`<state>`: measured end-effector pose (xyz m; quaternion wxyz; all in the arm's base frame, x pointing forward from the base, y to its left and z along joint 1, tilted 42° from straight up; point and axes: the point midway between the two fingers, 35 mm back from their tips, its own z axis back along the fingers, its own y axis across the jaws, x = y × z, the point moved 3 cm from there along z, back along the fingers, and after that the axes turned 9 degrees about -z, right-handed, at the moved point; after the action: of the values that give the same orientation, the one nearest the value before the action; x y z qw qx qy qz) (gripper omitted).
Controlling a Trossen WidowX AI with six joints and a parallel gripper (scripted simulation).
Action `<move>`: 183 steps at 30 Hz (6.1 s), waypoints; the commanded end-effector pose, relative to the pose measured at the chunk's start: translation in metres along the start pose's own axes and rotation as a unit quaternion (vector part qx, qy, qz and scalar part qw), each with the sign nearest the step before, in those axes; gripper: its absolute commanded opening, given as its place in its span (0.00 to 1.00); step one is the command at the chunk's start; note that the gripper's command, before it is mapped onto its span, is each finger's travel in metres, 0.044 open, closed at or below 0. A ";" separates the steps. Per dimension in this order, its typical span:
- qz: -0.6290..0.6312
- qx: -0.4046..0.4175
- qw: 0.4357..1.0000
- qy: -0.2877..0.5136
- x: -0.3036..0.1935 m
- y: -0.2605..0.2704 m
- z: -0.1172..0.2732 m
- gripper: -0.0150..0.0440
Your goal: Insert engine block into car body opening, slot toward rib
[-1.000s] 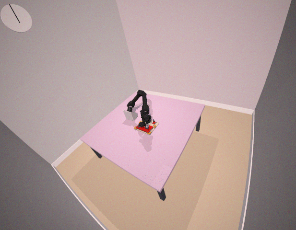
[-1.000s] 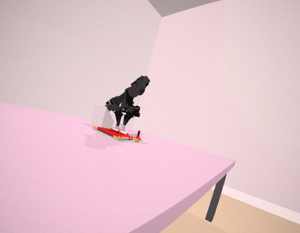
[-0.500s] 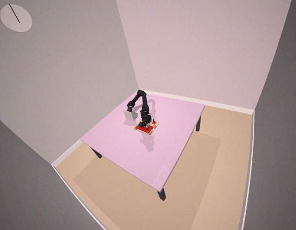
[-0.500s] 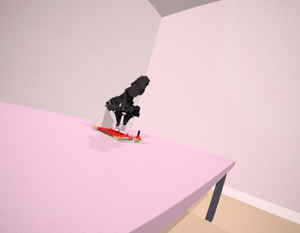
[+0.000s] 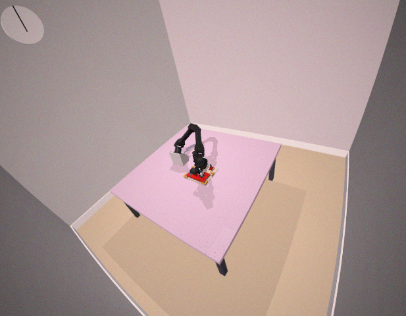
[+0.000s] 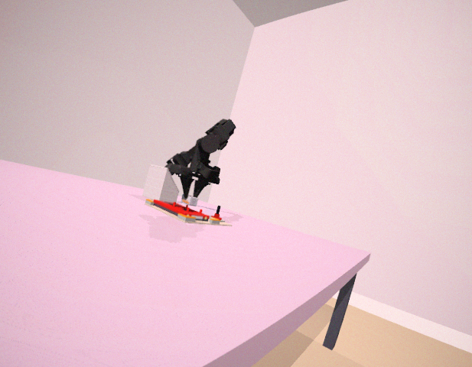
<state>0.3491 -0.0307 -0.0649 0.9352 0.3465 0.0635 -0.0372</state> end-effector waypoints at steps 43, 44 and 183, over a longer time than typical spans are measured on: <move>0.004 -0.002 1.000 0.000 0.001 -0.001 -0.005 0.52; 0.004 -0.002 1.000 0.000 0.001 -0.001 -0.005 0.52; 0.003 -0.002 1.000 0.000 0.001 -0.001 -0.017 0.52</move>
<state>0.3488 -0.0212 -0.0779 0.9367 0.3429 0.0620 -0.0323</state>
